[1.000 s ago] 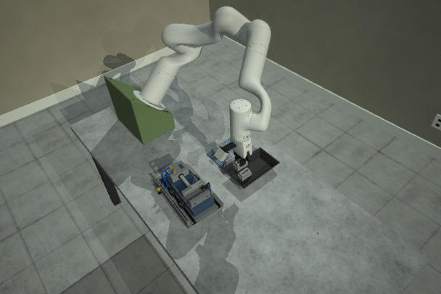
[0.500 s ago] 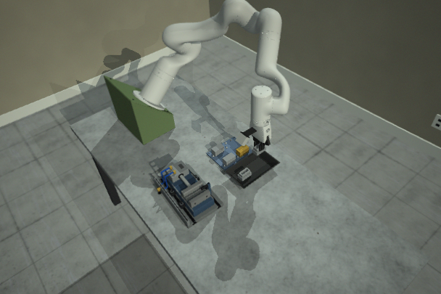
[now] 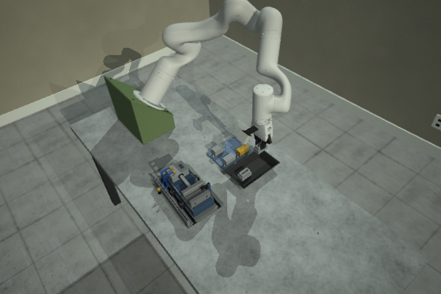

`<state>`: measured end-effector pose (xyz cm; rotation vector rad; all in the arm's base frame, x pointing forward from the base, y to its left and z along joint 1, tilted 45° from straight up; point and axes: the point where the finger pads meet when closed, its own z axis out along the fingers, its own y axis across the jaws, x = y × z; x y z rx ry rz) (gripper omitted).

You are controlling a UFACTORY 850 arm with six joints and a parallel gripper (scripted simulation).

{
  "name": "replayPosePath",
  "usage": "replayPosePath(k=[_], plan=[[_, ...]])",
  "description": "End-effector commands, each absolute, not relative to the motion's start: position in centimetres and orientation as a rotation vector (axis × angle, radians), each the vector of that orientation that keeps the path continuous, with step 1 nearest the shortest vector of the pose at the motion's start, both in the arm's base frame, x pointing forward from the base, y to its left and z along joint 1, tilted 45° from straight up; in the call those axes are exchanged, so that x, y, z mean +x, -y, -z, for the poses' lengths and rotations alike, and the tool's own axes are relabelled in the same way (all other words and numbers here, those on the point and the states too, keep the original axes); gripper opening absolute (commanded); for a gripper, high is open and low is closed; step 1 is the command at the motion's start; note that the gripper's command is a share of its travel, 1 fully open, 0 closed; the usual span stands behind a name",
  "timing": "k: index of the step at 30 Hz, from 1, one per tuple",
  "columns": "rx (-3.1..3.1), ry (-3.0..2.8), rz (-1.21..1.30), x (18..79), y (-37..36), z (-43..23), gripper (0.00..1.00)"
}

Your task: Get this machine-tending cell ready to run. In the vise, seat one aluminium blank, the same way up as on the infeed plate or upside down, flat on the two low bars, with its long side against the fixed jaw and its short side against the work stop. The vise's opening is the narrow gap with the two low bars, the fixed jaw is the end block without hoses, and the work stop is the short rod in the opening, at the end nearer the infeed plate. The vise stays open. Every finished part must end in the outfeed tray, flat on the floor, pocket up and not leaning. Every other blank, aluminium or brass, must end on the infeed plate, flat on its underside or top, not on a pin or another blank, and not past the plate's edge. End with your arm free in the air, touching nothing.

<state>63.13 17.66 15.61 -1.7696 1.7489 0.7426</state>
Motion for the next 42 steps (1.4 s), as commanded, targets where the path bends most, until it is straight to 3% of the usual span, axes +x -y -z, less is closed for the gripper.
replayPosePath(k=[1,42], plan=[[-1.769,-1.748,-0.74,63.2,-17.6,-15.7,0.0],[-1.77,-1.747,-0.741,63.2,-20.3,-13.0,0.0]])
